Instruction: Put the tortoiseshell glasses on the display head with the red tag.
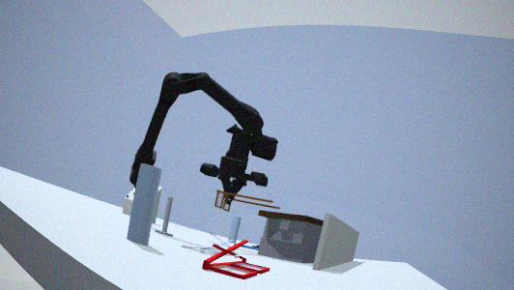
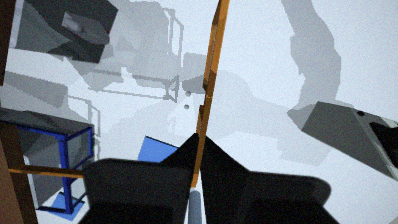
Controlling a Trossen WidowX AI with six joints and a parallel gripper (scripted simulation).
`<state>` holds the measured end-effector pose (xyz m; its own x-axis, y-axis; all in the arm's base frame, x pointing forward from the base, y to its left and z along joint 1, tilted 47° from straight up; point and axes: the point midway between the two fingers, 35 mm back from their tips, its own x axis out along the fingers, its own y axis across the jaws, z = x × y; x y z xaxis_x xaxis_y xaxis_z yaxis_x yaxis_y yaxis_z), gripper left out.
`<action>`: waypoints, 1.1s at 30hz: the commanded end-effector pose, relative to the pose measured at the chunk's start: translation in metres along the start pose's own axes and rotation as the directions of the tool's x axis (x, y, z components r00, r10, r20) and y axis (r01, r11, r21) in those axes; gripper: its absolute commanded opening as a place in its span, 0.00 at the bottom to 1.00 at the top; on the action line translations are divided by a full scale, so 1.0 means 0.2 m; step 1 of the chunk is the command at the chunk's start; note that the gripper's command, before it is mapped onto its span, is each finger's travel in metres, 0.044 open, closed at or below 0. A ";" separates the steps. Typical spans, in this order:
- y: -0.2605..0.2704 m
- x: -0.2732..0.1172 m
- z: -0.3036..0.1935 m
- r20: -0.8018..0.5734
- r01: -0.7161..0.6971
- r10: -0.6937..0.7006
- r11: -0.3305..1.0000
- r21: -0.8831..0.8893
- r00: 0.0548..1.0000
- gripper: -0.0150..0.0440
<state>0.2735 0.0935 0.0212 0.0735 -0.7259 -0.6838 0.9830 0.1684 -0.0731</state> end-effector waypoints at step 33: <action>0.01 0.14 -0.08 0.007 -0.004 0.001 0.911 0.412 1.000 0.25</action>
<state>0.2757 0.0873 -0.0064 0.0738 -0.7270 -0.6826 0.9622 -0.1280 0.2404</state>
